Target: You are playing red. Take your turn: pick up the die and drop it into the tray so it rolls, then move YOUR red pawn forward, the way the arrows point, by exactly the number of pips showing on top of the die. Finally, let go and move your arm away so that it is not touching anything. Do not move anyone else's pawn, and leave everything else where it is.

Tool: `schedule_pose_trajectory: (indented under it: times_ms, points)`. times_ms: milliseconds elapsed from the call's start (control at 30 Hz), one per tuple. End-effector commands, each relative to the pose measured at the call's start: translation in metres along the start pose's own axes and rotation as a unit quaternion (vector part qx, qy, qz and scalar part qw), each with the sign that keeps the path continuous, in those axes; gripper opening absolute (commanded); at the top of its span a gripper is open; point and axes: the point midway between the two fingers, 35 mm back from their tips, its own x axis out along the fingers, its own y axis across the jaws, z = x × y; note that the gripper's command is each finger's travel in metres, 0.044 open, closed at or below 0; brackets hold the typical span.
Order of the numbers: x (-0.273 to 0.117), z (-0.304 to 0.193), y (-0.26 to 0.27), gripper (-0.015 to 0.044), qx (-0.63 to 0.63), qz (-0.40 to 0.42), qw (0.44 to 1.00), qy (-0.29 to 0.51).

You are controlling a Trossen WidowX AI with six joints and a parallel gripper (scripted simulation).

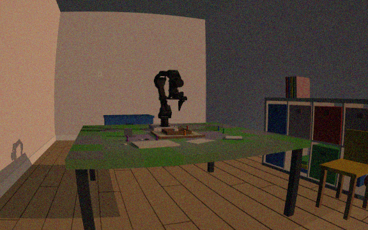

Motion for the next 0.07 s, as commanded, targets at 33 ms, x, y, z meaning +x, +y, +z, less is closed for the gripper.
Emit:
schedule_pose_trajectory:
  times_ms: [33]
  points:
    - [0.0006,0.0003,0.0002,0.044,-0.001,-0.001,1.0,0.0]
